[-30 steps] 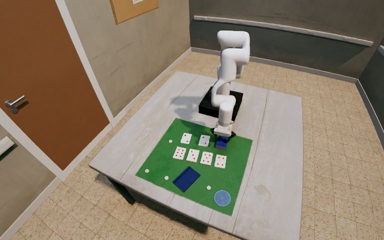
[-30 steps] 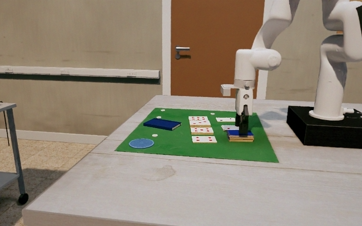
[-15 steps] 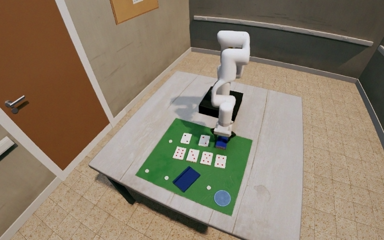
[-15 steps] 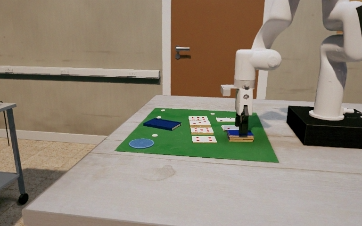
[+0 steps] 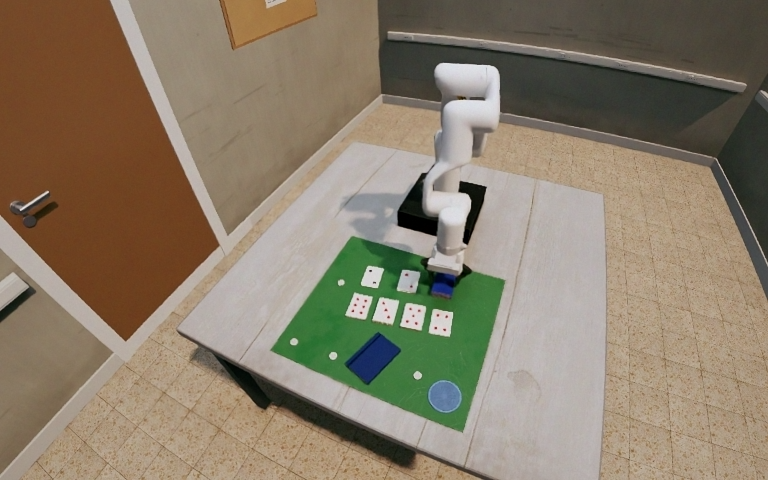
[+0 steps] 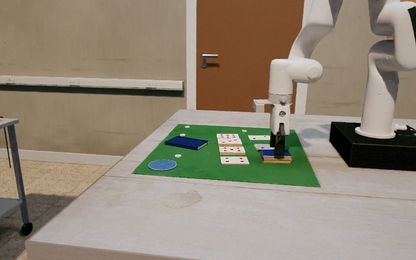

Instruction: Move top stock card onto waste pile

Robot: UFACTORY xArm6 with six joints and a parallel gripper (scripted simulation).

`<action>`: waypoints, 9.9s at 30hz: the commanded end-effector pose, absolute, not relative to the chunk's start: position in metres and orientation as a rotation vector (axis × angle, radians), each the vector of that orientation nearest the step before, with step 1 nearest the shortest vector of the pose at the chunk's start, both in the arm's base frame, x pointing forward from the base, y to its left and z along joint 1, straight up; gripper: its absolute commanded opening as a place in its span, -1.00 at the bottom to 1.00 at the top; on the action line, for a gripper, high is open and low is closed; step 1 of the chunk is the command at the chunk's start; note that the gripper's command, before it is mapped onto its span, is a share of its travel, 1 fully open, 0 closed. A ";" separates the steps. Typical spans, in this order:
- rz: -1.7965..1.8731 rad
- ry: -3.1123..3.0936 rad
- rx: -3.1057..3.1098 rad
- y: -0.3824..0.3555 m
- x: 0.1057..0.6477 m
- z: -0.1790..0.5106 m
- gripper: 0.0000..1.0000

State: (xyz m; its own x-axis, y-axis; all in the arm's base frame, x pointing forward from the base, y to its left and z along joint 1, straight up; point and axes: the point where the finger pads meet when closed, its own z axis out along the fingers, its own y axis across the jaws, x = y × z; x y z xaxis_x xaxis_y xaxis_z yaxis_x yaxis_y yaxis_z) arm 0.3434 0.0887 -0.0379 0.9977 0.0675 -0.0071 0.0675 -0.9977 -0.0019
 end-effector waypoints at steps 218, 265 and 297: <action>0.006 -0.191 -3.133 -0.028 0.360 -0.039 0.46; 0.006 -0.191 -3.133 -0.028 0.360 -0.057 0.46; 0.006 -0.191 -3.133 -0.028 0.360 -0.057 0.73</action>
